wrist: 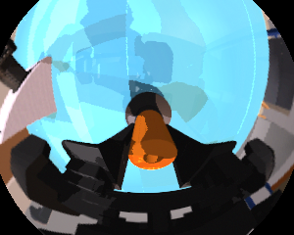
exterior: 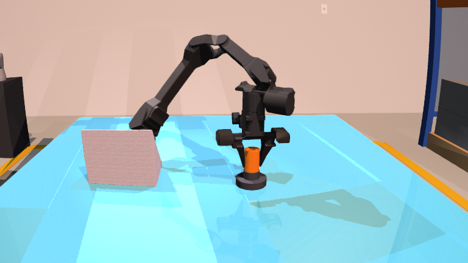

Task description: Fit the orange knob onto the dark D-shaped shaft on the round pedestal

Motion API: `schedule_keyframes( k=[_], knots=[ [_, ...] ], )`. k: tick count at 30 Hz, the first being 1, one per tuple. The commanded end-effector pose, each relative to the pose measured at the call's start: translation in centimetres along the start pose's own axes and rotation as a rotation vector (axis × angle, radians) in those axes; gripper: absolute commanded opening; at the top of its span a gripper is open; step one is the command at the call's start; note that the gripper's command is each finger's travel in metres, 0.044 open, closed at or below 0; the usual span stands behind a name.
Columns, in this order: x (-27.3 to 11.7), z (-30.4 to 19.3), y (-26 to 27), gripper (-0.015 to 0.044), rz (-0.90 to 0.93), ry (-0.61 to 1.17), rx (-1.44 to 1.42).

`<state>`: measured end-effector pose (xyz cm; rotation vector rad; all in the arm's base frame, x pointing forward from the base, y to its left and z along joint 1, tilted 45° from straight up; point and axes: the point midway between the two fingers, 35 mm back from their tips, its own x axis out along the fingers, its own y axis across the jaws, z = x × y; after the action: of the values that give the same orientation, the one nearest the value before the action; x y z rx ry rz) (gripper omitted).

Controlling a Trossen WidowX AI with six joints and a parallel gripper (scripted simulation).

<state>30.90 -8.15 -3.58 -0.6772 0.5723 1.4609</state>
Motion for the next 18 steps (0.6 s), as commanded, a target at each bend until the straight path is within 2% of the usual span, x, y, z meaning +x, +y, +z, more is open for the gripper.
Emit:
schedule_keyframes(
  k=[1,7,15,18],
  knots=[
    [-0.1,0.0,0.0,0.0289,-0.001,0.001,0.005],
    [-0.1,0.0,0.0,0.044,-0.001,0.001,0.005],
    [-0.3,0.0,0.0,0.044,-0.001,0.002,0.005],
    [-3.4,-0.2,-0.3,0.044,-0.001,0.005,0.004]
  ],
)
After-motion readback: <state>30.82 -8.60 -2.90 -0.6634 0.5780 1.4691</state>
